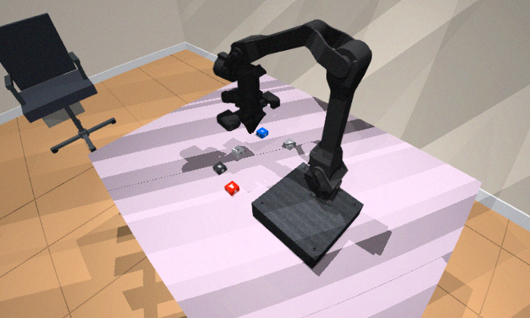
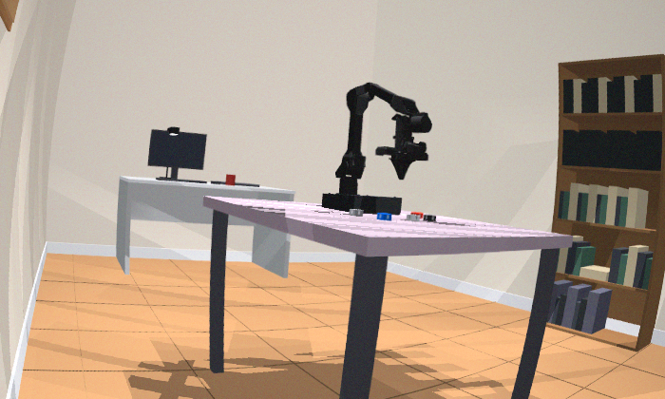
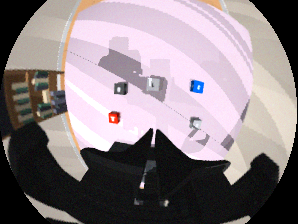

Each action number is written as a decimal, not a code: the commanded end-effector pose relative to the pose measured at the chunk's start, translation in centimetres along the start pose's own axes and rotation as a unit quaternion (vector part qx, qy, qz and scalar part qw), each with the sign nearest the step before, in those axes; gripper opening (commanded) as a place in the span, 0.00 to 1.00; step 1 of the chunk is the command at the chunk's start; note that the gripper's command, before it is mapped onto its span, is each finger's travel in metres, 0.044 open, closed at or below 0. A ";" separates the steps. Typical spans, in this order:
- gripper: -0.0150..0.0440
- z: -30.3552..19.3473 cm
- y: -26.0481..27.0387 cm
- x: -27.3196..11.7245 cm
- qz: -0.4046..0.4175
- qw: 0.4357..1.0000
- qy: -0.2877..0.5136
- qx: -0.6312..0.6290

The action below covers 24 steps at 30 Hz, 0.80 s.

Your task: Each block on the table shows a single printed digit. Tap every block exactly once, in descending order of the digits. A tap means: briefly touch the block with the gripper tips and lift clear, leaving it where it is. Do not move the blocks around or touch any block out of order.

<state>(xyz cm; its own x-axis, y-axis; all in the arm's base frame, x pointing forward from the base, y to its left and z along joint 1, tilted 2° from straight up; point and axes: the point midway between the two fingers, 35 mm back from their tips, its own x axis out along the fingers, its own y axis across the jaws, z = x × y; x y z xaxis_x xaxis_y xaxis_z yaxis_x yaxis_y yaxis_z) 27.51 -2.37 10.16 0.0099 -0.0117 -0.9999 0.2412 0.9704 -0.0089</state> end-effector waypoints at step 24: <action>0.29 -3.5 -15.2 7.8 -0.013 0.999 0.012 -0.029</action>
<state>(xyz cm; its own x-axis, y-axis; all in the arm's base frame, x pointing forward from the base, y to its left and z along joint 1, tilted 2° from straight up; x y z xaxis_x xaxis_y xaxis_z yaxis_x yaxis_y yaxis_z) 21.42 -16.61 6.81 0.0110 -0.0473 -0.9988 0.1892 0.9809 -0.0444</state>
